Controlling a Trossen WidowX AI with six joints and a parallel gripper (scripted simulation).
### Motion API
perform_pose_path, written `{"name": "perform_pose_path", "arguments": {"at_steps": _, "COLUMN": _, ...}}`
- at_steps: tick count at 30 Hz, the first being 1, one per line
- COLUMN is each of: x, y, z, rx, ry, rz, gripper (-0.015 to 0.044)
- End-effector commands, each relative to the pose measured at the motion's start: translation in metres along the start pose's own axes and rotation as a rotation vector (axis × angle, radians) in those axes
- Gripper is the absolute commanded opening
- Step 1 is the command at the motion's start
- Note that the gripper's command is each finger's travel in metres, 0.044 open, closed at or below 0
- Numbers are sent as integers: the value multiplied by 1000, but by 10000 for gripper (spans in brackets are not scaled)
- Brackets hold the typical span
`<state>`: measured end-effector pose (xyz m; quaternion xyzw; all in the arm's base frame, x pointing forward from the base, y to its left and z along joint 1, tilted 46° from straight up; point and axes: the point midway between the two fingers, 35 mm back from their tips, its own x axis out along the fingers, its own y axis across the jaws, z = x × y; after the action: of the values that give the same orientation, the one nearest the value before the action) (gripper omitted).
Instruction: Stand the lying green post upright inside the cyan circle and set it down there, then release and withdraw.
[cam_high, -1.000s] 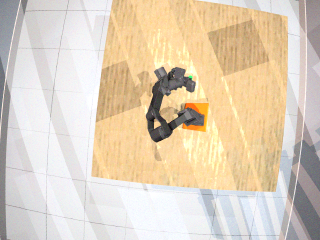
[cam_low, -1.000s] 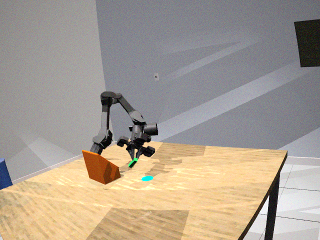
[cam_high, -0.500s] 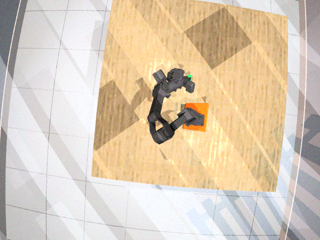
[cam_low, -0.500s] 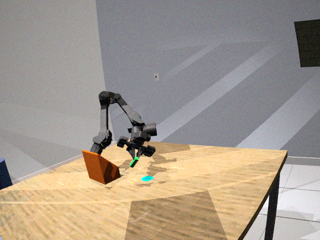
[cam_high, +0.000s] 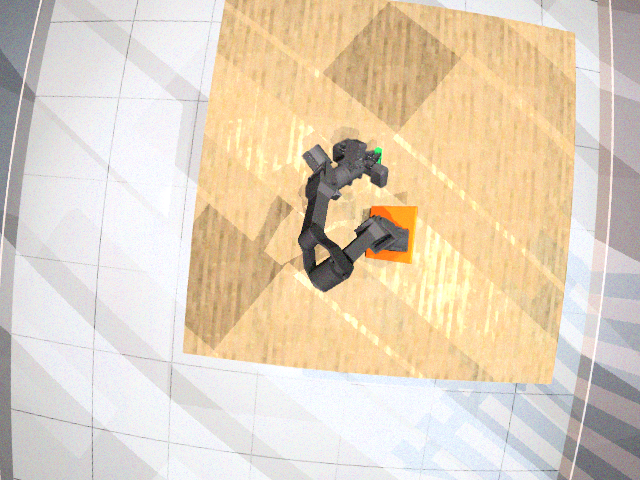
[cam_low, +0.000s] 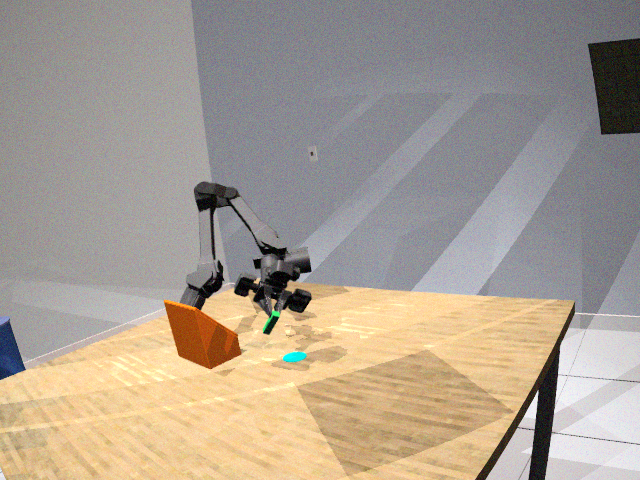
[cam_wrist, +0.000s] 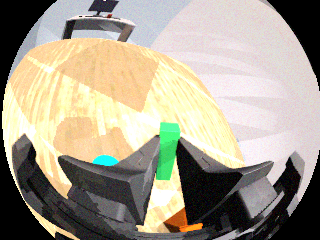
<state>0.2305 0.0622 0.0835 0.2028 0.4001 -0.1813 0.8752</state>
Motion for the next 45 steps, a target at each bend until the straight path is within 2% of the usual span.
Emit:
{"name": "perform_pose_path", "arguments": {"at_steps": 1, "x": -2, "y": 0, "z": 1, "rx": 20, "ry": -34, "rz": 9, "gripper": 23}}
{"name": "perform_pose_path", "arguments": {"at_steps": 45, "x": -20, "y": 6, "z": 9, "rx": 201, "ry": -284, "rz": 129, "gripper": 23}}
